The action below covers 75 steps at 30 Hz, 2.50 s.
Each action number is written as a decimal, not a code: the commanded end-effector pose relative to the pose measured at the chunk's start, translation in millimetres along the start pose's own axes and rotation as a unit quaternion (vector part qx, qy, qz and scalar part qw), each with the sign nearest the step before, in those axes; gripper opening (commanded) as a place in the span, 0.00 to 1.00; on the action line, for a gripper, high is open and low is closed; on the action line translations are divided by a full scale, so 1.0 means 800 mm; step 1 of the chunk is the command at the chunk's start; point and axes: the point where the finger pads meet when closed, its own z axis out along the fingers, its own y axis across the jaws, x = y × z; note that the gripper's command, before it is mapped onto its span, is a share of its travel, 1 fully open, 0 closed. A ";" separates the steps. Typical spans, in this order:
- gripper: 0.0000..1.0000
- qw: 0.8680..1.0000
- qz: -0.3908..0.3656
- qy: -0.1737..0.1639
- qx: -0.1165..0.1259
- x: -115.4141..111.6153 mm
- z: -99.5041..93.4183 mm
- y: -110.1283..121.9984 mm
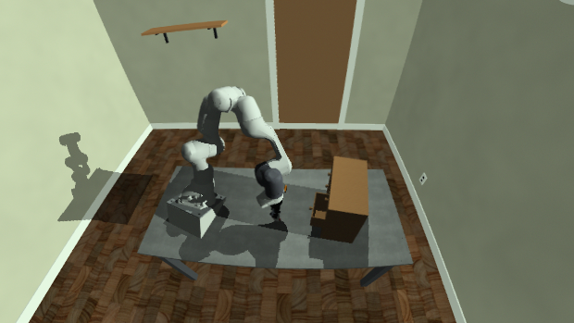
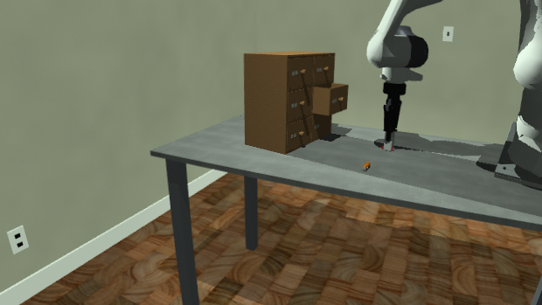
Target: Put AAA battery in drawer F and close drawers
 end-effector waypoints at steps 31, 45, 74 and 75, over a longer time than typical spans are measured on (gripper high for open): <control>0.03 1.000 -0.001 -0.001 0.000 -0.001 -0.116 0.000; 0.03 1.000 -0.002 -0.001 0.000 -0.002 -0.124 0.000; 0.03 1.000 -0.010 -0.001 0.000 -0.068 -0.156 0.060; 0.03 1.000 -0.010 -0.001 0.000 -0.068 -0.162 0.060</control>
